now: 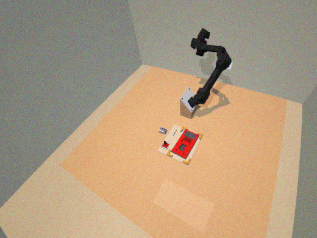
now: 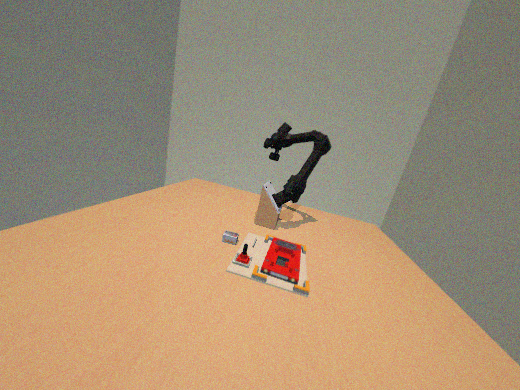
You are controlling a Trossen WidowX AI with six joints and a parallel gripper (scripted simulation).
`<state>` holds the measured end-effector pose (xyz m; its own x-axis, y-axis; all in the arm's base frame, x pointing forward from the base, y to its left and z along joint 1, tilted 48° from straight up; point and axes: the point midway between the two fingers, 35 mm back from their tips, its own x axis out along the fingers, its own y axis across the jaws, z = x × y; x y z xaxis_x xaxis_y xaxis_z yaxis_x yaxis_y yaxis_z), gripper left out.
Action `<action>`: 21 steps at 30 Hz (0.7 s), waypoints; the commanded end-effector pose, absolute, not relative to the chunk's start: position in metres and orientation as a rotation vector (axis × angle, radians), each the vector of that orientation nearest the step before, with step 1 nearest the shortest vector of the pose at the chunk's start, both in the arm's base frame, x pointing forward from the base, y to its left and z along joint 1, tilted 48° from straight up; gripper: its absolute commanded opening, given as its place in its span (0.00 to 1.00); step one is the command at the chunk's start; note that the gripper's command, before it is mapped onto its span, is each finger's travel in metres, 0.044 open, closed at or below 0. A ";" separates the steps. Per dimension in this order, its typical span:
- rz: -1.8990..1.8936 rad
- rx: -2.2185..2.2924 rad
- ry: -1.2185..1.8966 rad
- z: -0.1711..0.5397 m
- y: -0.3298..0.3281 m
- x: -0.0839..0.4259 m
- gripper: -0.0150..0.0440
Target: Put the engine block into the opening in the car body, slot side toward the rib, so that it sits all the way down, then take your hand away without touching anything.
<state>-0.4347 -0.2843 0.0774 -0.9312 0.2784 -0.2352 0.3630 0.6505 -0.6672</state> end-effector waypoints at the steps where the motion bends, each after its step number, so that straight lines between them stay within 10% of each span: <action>1: -1.053 0.420 2.720 0.065 -0.311 -0.417 1.00; 21: -0.476 -0.127 2.462 -0.002 -0.423 -0.278 1.00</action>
